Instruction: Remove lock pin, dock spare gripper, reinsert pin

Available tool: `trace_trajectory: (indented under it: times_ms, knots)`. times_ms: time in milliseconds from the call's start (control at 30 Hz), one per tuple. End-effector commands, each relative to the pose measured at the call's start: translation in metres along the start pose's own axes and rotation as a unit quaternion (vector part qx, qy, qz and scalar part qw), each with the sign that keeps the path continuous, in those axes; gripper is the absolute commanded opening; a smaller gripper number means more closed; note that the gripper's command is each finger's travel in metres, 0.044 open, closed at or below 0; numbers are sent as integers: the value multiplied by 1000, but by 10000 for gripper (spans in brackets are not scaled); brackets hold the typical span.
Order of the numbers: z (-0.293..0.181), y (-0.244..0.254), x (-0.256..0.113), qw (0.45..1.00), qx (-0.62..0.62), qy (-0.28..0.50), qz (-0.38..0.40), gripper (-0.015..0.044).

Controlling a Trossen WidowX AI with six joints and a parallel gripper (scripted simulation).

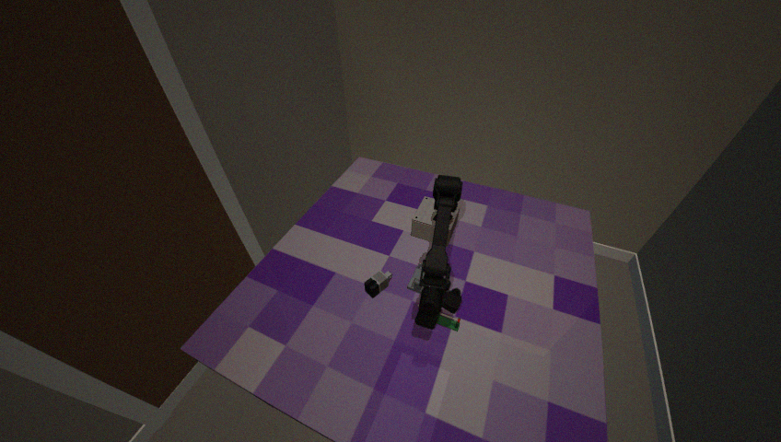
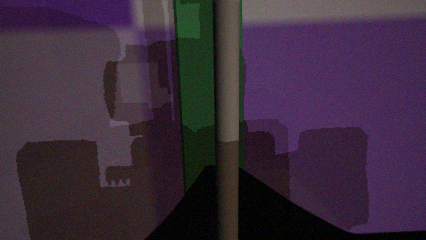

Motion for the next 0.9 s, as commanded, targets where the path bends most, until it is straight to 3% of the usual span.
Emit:
trace_trajectory:
  times_ms: [0,867]
  knots:
    - [-1,1,5,1000,-1,0,4,0]
    - [0,0,1,1000,0,0,0,0]
Point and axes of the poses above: the point midway between the two fingers, 35 mm back from their tips, its own x axis out along the fingers, its own y axis across the jaws, z = x × y, the point moved 1 cm from there along -x, back along the fingers, and after that the axes turned 8 degrees about -x, right-handed, at the moved point
